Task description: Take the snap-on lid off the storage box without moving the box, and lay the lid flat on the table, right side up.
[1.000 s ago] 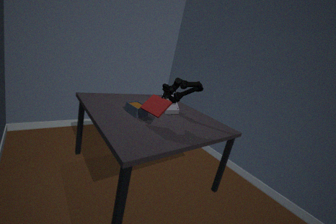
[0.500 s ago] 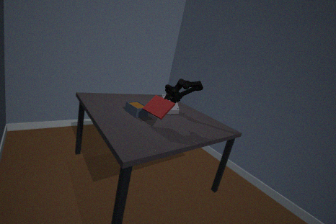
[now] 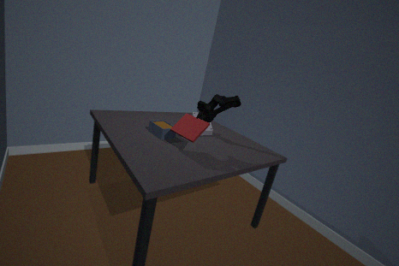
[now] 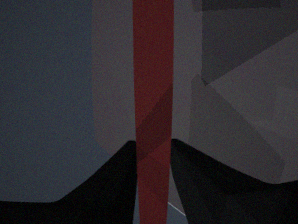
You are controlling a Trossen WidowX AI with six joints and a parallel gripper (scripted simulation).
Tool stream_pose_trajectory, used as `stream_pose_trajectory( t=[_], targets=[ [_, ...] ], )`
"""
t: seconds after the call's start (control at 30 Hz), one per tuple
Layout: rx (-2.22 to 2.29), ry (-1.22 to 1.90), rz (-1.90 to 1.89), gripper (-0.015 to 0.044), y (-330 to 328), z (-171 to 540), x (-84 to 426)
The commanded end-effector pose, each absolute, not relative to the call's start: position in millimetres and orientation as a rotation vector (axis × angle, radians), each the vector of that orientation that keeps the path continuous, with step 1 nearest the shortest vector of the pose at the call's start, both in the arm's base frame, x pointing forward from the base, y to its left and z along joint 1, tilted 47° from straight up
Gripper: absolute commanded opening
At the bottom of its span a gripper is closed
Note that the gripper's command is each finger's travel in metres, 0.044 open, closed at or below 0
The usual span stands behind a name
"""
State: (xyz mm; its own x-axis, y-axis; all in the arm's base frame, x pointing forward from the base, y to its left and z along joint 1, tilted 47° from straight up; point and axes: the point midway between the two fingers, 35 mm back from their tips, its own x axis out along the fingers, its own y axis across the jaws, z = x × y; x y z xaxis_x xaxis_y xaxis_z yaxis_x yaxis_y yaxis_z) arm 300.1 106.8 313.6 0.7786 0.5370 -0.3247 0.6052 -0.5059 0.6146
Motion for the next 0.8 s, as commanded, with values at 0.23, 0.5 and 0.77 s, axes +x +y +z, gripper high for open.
stream_pose_trajectory(
  t=[0.23, 0.5, 0.77],
  targets=[
    [2.227, 0.831, -0.120, 0.0000, 113.2, 303.6, 300.6],
    [2.228, 0.831, -0.119, 0.0000, 117.7, 299.5, 300.8],
    [2.228, 0.831, -0.118, 0.0000, 122.4, 295.3, 301.1]
  ],
)
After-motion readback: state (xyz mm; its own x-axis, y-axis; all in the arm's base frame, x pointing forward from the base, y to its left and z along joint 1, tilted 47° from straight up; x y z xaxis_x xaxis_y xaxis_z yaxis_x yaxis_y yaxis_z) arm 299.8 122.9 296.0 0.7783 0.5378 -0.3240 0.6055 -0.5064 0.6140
